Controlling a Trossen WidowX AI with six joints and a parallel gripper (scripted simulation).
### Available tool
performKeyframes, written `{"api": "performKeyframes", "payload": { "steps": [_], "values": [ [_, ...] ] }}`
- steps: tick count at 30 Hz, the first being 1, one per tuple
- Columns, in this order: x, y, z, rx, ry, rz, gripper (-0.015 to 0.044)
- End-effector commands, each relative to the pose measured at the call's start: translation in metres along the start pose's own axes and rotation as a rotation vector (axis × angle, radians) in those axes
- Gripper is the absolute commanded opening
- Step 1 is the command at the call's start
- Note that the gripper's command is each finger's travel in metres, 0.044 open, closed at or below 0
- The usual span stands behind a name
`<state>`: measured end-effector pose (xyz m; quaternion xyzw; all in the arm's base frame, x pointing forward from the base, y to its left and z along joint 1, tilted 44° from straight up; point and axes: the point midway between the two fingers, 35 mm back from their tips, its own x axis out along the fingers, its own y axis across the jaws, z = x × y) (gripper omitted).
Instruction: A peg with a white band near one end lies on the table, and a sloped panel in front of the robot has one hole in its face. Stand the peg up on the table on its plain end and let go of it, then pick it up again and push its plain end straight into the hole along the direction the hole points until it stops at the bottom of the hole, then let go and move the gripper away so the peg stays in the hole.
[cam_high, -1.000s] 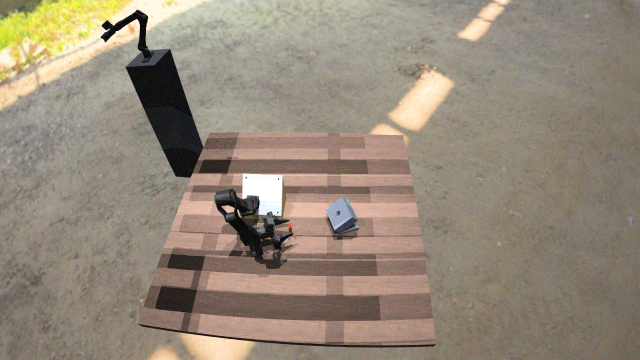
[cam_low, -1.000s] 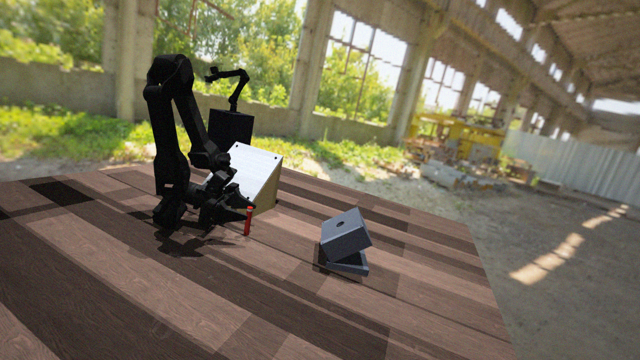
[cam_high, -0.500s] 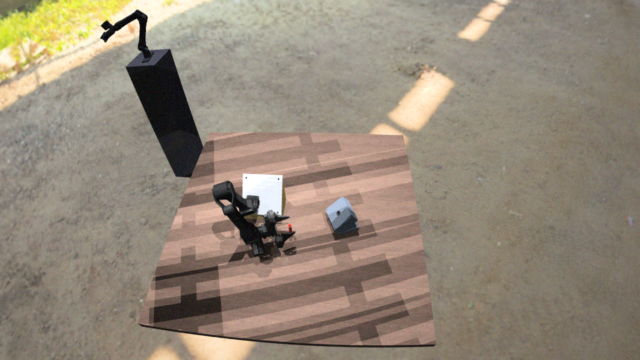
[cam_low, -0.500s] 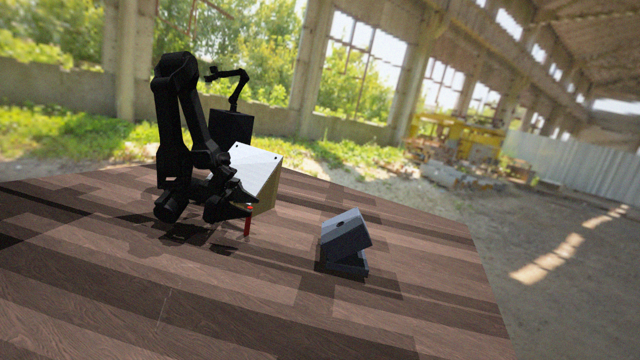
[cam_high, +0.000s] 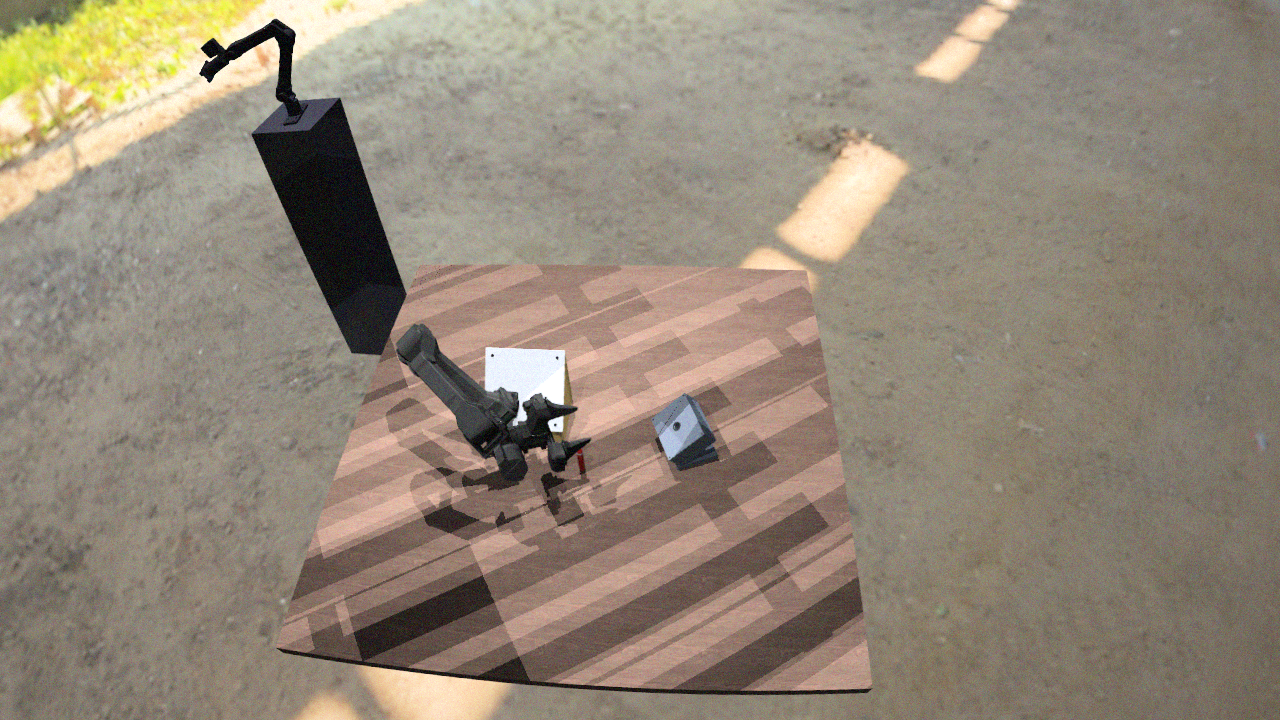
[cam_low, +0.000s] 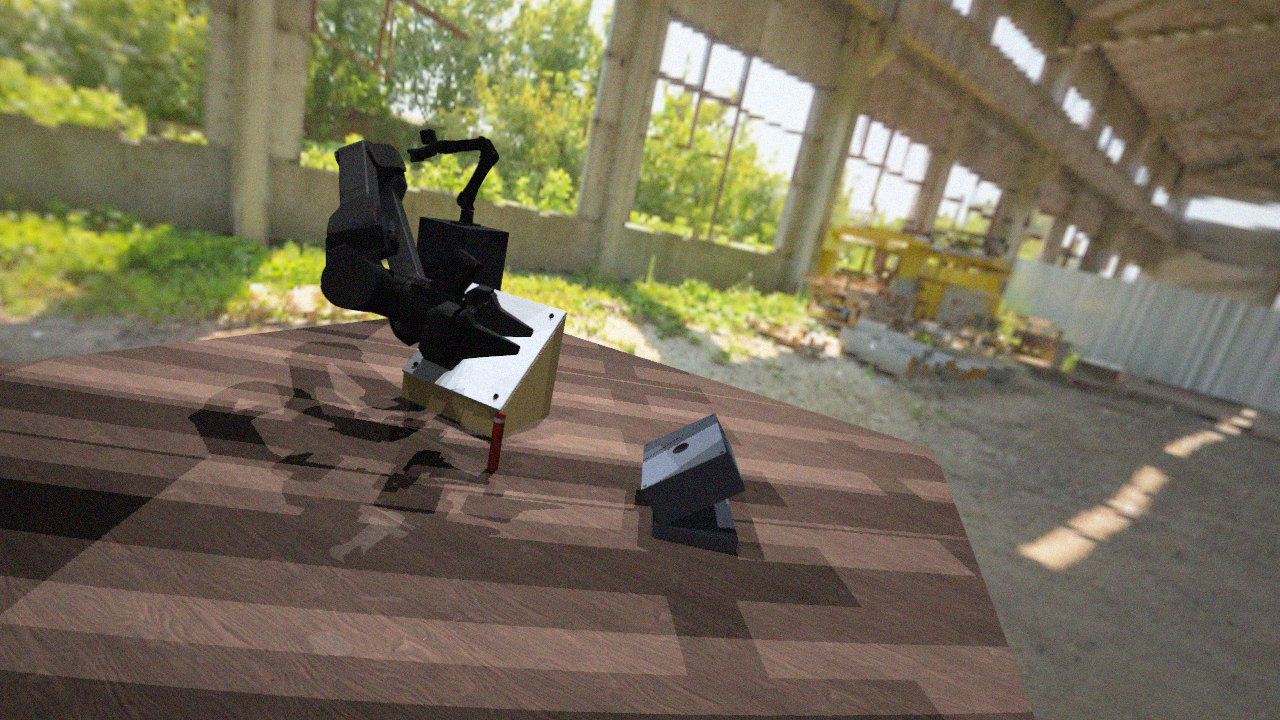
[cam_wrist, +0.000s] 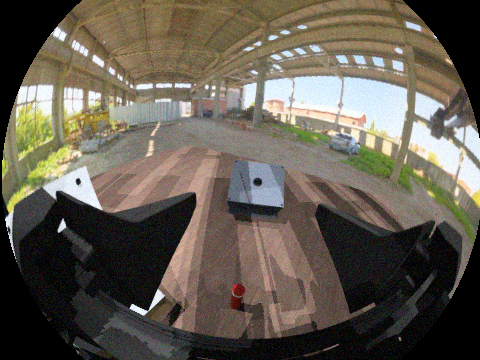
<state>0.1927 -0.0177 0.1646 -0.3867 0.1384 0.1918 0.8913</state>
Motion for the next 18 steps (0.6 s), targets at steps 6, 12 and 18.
{"api": "performKeyframes", "payload": {
  "steps": [6, 12, 18],
  "values": [
    [-0.019, 0.006, 0.038, 0.023, -0.055, -0.070, 0.0440],
    [-0.015, 0.007, 0.031, 0.114, 0.008, -0.023, 0.0440],
    [-0.008, 0.011, 0.018, 0.253, 0.131, 0.053, 0.0440]
  ]
}}
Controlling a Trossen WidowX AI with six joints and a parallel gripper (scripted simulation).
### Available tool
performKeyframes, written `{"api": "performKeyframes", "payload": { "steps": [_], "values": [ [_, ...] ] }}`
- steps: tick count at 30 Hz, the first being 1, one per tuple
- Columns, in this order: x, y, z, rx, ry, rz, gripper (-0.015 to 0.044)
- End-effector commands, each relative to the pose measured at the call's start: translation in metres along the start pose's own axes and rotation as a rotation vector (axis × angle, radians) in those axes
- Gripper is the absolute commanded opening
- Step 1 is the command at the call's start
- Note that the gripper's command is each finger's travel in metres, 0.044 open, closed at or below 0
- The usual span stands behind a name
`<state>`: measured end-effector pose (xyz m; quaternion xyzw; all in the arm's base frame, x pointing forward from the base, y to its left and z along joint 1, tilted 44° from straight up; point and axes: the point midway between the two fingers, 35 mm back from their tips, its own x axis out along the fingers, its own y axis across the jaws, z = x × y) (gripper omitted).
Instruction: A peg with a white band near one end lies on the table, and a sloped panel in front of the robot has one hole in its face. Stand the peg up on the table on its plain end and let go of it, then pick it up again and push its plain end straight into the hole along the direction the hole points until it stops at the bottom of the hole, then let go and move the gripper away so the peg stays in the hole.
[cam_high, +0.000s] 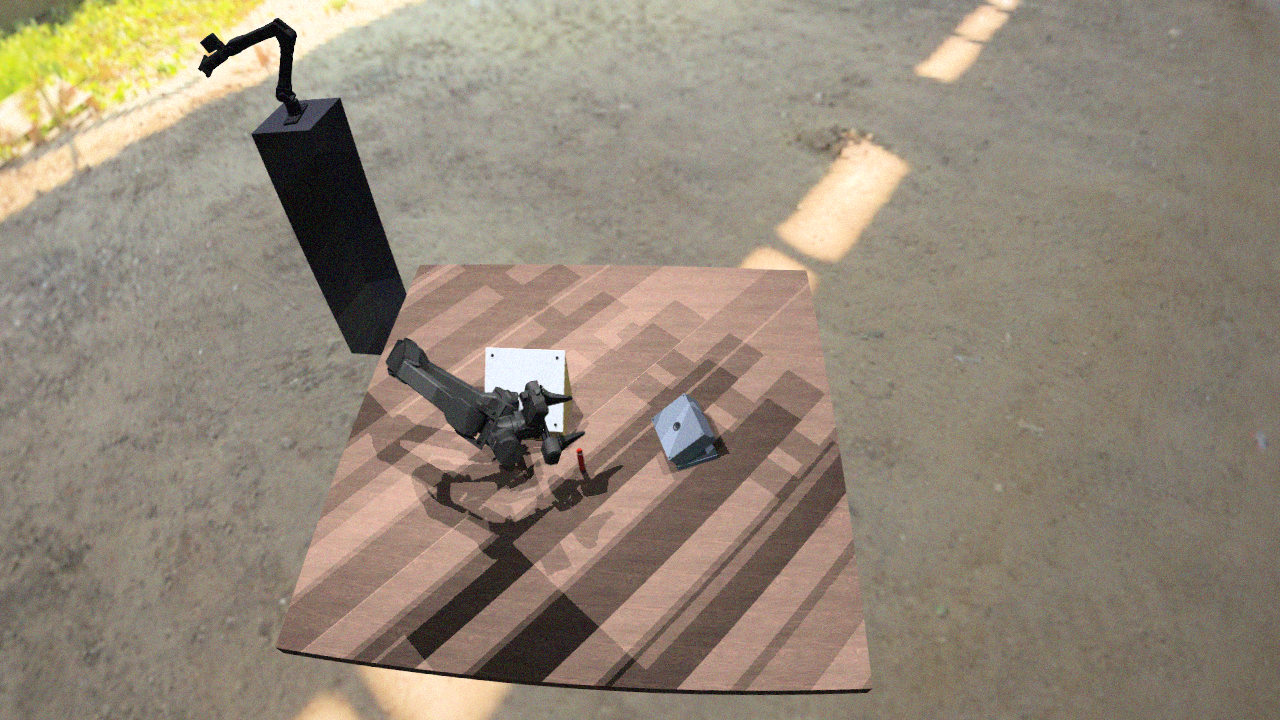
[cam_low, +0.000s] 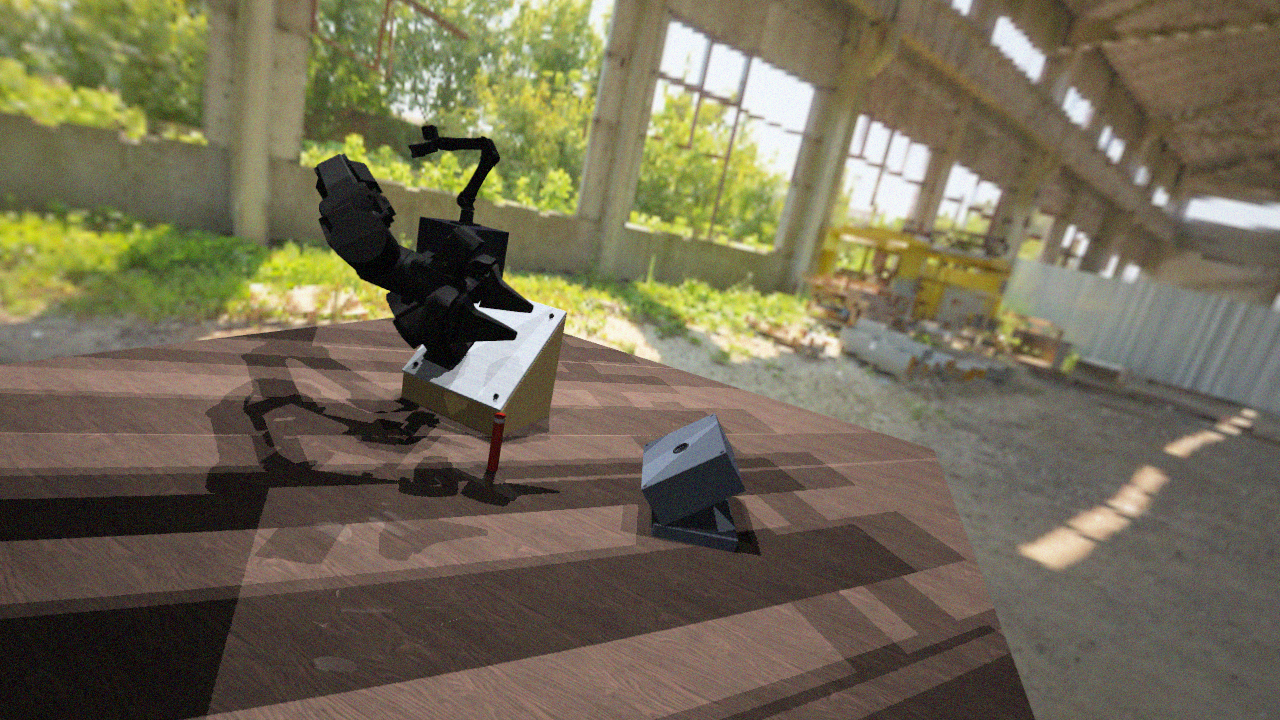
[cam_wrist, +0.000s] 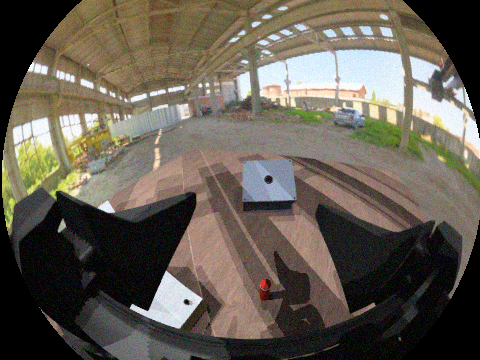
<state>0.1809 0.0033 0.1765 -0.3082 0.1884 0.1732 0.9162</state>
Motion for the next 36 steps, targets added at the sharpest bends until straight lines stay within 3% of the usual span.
{"api": "performKeyframes", "payload": {
  "steps": [1, 20, 36],
  "values": [
    [0.004, 0.000, -0.007, 0.090, 0.091, 0.043, 0.0440],
    [0.016, 0.010, -0.049, 0.332, 0.646, 0.162, 0.0440],
    [0.019, 0.002, -0.068, 0.219, 1.133, 0.045, 0.0440]
  ]
}}
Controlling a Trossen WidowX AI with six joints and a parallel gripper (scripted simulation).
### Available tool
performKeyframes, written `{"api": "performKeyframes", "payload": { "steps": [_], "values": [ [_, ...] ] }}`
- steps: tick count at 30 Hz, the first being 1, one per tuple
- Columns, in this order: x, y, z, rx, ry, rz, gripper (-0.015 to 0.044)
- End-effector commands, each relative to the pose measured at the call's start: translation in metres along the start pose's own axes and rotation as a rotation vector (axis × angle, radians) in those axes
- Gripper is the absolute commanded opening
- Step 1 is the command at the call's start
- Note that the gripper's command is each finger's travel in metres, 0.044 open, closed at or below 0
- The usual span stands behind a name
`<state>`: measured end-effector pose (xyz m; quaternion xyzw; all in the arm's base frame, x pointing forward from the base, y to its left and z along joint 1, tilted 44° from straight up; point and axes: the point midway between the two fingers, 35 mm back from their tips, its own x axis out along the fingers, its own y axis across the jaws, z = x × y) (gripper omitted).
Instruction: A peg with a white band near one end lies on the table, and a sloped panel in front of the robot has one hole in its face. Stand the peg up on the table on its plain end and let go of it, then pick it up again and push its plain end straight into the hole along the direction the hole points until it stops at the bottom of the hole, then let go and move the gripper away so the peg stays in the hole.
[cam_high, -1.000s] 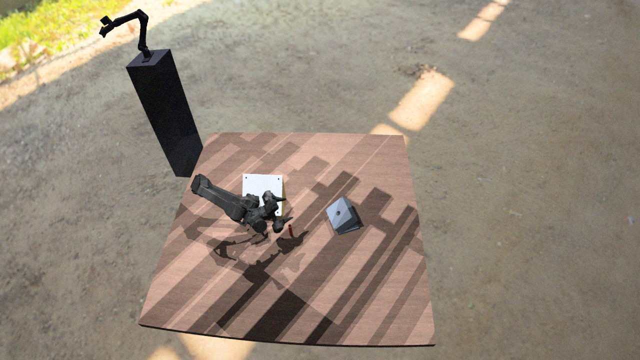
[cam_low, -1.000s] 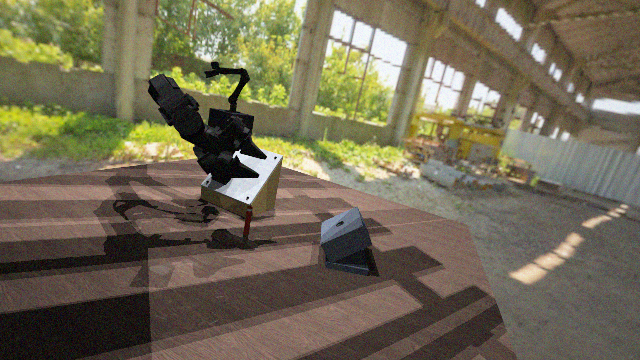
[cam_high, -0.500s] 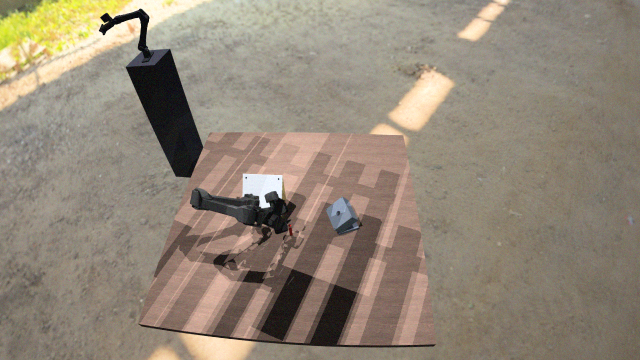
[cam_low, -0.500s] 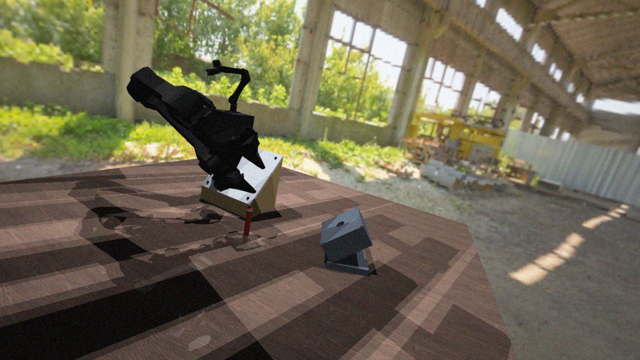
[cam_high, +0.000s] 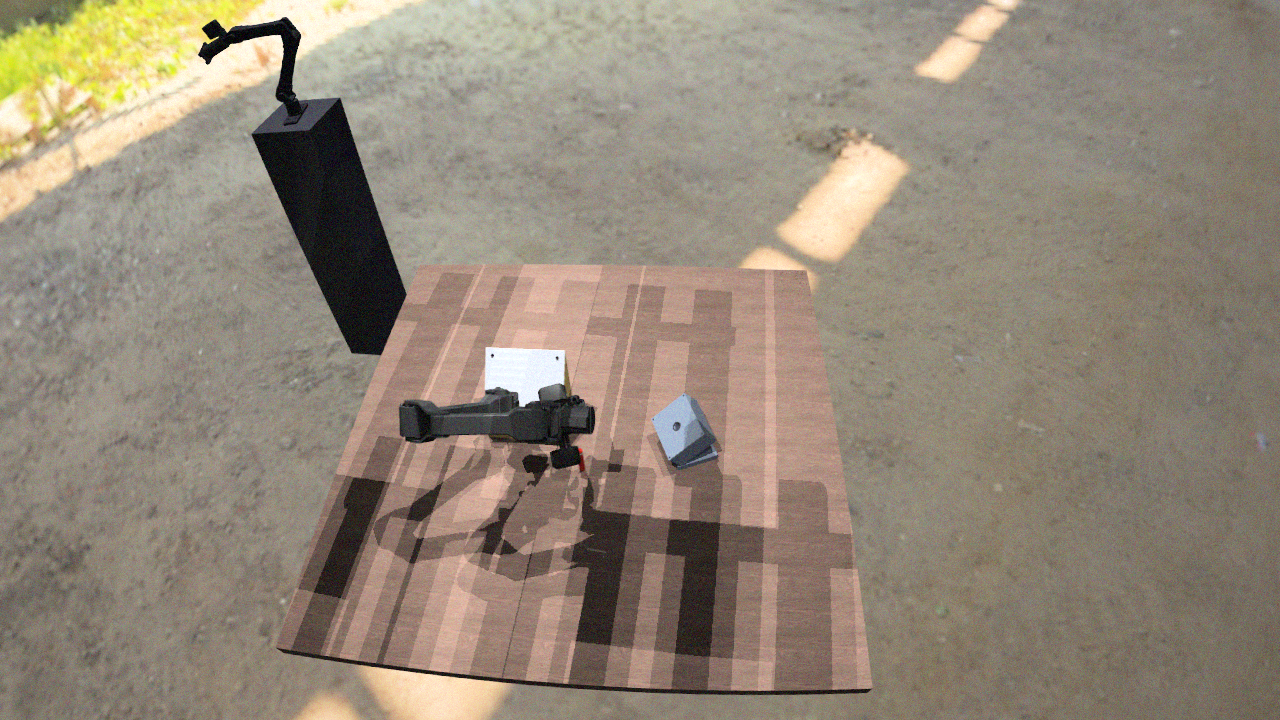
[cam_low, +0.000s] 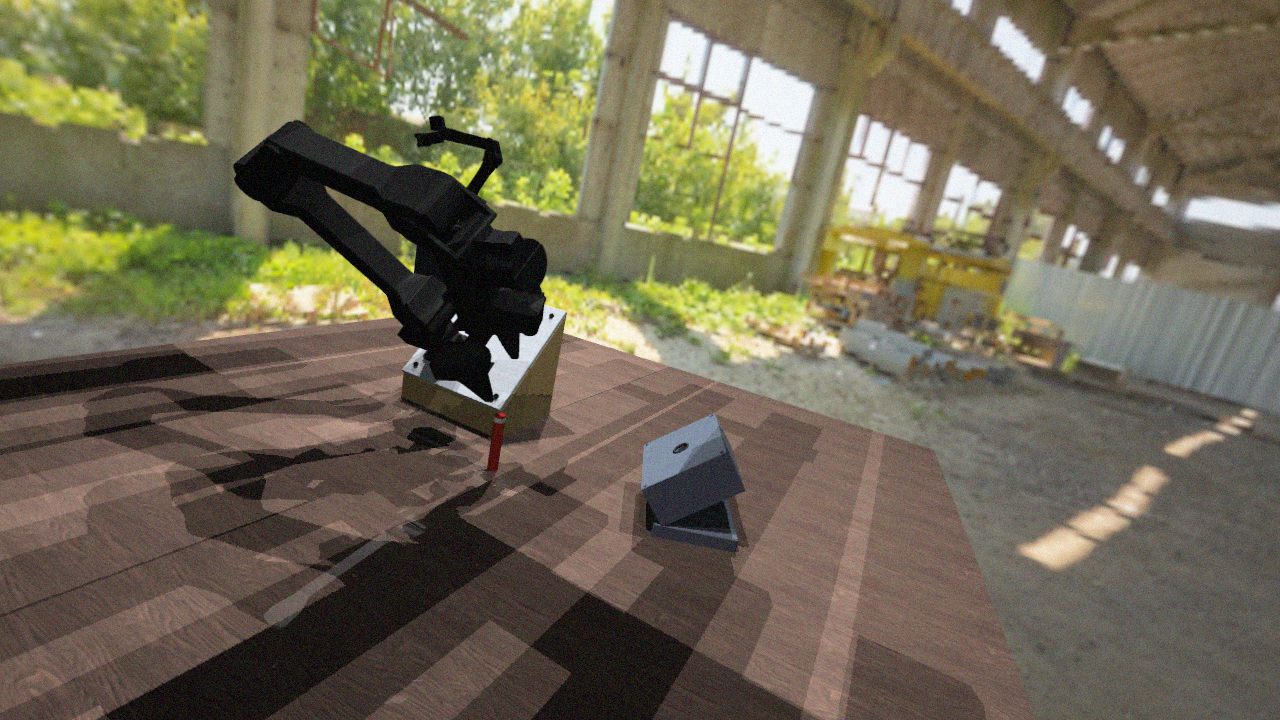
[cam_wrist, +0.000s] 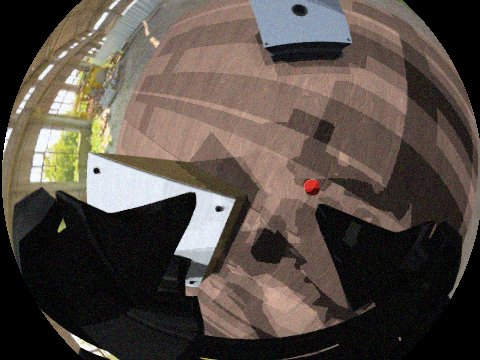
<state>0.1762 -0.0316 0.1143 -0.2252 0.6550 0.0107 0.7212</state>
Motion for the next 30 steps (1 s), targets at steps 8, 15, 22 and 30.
{"api": "performKeyframes", "payload": {
  "steps": [8, 15, 22, 30],
  "values": [
    [-0.005, -0.013, 0.015, -0.065, 0.220, -0.278, 0.0440],
    [-0.009, -0.017, 0.027, -0.111, 0.266, -0.412, 0.0440],
    [-0.009, -0.017, 0.027, -0.111, 0.266, -0.412, 0.0440],
    [-0.009, -0.017, 0.027, 0.052, 0.230, -0.433, 0.0440]
  ]
}}
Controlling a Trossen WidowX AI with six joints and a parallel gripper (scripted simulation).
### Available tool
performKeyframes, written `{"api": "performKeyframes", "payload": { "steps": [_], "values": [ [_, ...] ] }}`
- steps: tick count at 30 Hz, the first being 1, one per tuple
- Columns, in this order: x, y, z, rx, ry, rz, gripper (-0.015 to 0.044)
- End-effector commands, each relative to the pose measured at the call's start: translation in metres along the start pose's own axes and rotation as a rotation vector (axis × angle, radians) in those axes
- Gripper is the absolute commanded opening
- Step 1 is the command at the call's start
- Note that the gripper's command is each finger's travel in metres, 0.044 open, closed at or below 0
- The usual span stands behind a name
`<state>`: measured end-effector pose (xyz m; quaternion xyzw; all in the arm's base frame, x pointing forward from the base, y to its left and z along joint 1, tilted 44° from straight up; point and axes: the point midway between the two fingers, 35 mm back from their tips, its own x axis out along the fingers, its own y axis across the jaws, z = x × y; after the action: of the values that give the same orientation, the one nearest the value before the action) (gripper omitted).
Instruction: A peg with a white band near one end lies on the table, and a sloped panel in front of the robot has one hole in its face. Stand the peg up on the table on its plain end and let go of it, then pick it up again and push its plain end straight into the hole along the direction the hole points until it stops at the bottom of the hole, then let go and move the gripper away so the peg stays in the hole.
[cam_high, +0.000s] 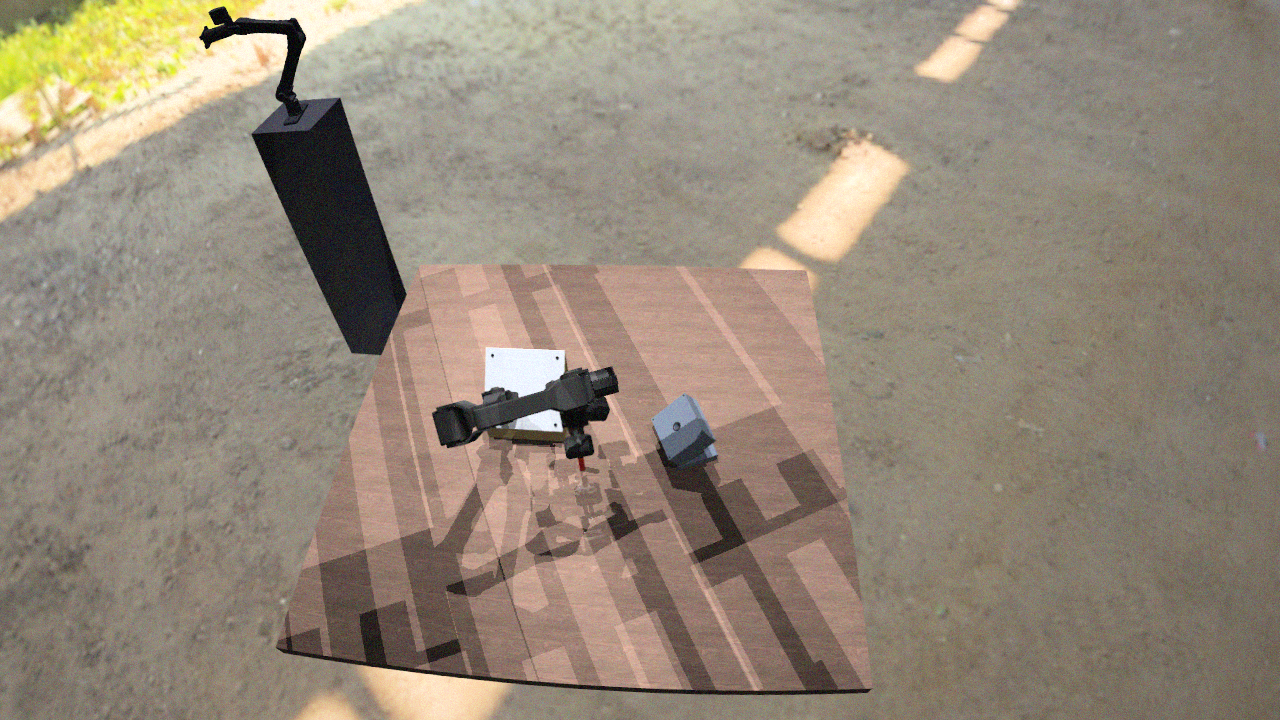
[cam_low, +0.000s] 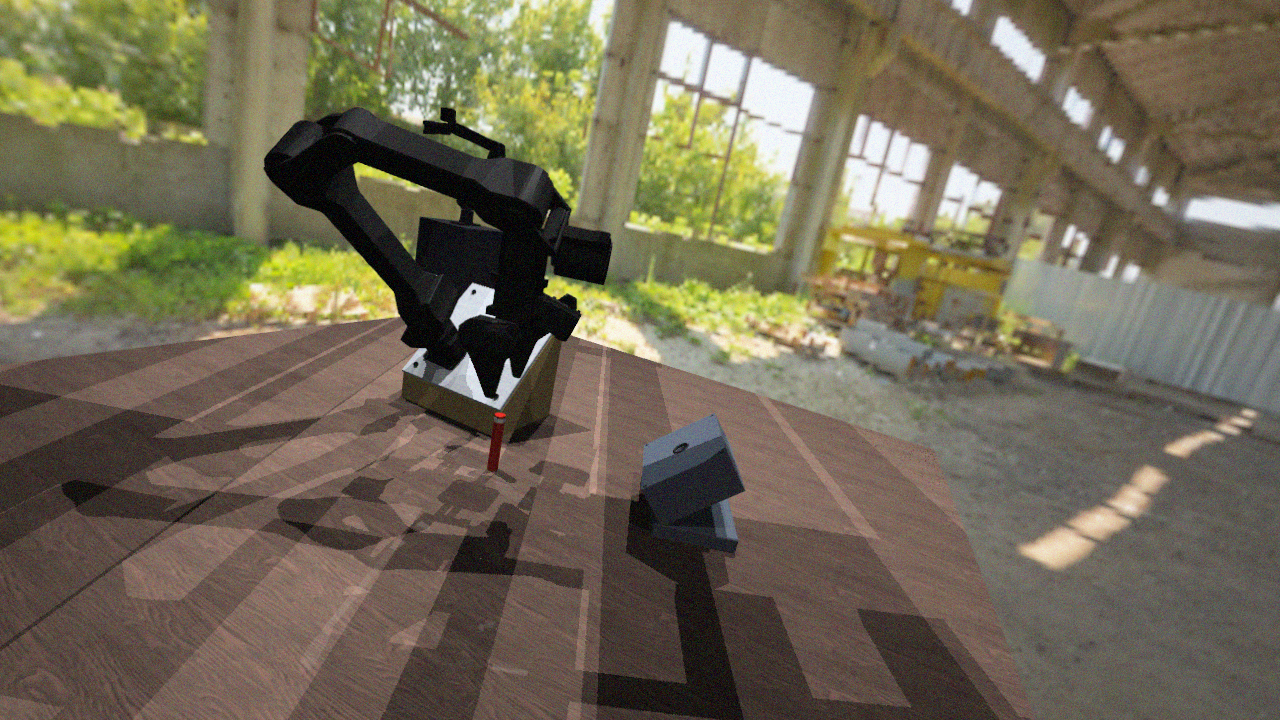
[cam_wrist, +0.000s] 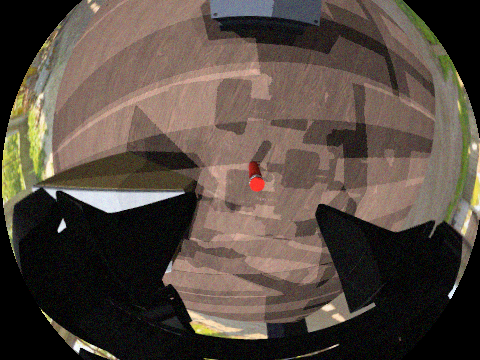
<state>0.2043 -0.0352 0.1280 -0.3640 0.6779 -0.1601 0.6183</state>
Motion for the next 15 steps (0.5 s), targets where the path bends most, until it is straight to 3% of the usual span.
{"api": "performKeyframes", "payload": {
  "steps": [1, 15],
  "values": [
    [-0.0003, -0.0009, 0.0010, 0.103, -0.004, -0.004, 0.0440],
    [0.0020, -0.0010, 0.0011, 0.462, -0.004, -0.003, 0.0440]
  ]
}}
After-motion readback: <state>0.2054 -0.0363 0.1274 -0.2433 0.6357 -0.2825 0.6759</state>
